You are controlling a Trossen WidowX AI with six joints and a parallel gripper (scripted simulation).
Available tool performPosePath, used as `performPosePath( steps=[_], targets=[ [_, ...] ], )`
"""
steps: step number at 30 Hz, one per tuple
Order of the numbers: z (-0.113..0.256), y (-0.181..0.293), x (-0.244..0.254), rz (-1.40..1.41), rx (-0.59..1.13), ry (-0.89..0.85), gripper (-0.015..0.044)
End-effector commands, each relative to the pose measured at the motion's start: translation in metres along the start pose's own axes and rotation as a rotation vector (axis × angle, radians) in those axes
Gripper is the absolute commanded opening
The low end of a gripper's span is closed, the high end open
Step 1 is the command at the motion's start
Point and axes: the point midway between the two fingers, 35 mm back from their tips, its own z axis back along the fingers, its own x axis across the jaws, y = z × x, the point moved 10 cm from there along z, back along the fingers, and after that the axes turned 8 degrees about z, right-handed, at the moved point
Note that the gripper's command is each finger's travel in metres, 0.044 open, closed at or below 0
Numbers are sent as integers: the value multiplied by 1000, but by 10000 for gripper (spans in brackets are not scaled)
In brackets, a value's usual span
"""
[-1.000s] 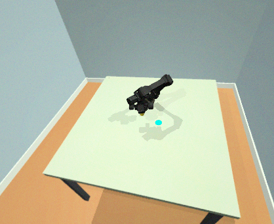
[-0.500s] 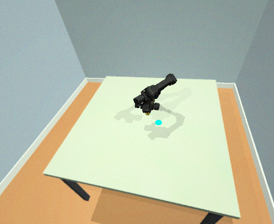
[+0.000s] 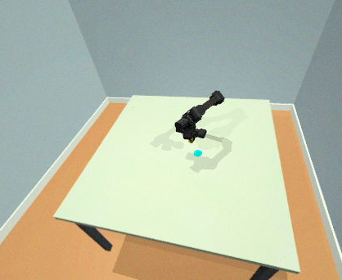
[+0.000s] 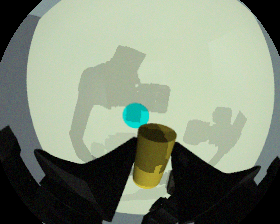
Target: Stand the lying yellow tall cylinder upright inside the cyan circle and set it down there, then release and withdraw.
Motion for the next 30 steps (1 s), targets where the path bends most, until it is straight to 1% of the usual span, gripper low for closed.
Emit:
performPosePath(
  steps=[1, 11, 17, 30],
  targets=[
    [0, 7, 11, -62, -1, -7, 105],
    [-2, 22, 33, -181, 3, -14, 105],
    [-2, 22, 34, -182, 4, -10, 105],
    [-11, 28, 41, -162, 12, 74, 105]
  ],
)
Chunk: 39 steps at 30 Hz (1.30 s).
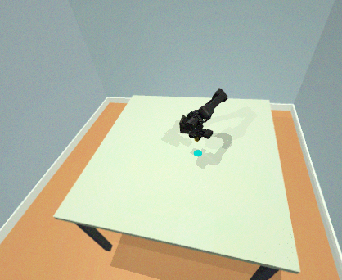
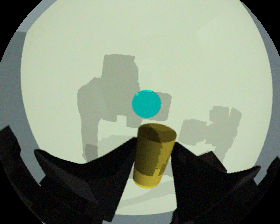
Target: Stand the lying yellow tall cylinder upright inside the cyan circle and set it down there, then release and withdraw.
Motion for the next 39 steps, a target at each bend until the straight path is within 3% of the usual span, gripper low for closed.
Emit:
performPosePath(
  steps=[1, 39],
  targets=[
    [-3, 2, 2, 2, -4, 33, 105],
    [-25, 22, 16, 54, -60, 267, 105]
  ],
)
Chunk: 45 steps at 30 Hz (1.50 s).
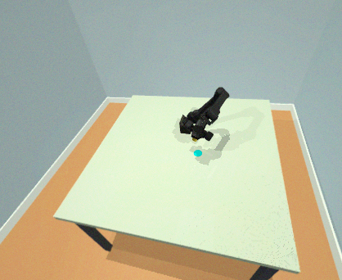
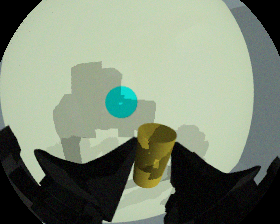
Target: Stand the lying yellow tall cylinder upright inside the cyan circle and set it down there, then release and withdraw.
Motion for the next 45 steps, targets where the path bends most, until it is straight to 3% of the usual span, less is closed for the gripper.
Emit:
performPosePath(
  steps=[1, 45],
  targets=[
    [-2, 2, 2, 0, -15, 30, 105],
    [-18, 24, 17, 34, -179, 248, 105]
  ],
)
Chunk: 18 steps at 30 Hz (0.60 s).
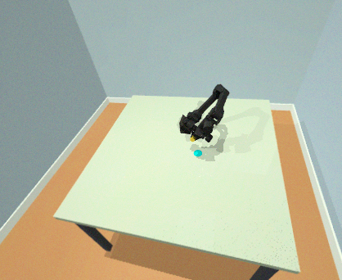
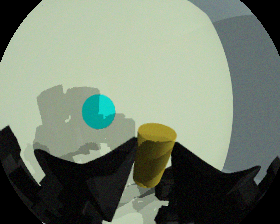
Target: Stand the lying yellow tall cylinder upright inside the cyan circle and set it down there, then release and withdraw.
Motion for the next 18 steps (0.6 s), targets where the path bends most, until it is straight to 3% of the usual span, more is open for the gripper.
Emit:
performPosePath(
  steps=[1, 18],
  targets=[
    [0, 2, 1, -4, -25, 23, 105],
    [-3, 11, 7, -4, -112, 86, 105]
  ],
)
